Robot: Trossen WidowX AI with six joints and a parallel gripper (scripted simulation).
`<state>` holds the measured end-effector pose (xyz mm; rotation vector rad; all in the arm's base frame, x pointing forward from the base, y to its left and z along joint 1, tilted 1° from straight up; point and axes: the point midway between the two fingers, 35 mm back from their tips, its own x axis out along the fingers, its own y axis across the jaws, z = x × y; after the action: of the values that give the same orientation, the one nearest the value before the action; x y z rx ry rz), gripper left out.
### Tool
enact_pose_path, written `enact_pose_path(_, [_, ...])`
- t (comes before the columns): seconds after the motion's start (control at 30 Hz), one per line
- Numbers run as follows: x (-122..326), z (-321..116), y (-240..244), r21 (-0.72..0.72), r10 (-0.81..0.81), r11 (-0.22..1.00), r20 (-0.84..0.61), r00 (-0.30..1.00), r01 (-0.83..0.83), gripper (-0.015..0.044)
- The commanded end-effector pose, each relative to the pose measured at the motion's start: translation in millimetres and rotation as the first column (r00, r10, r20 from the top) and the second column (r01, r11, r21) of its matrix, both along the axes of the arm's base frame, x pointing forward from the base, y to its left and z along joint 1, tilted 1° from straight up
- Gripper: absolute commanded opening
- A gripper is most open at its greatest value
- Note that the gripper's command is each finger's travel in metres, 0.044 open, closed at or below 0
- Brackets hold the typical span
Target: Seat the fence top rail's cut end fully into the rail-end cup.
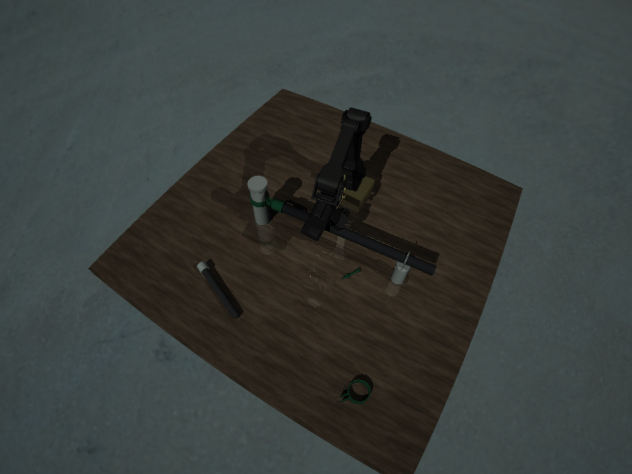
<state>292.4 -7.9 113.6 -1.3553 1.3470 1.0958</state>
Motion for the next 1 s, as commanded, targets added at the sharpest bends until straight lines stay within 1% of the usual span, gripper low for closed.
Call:
enact_pose_path(0.0, [0.5, 0.5, -3.0, -0.002, 0.001, 1.0, 0.002, 1.0, -0.001, 0.0])
enact_pose_path(0.97, [1.1, 1.1, -23.7, -0.005, 0.001, 1.0, 0.002, 1.0, -0.001, 0.0])
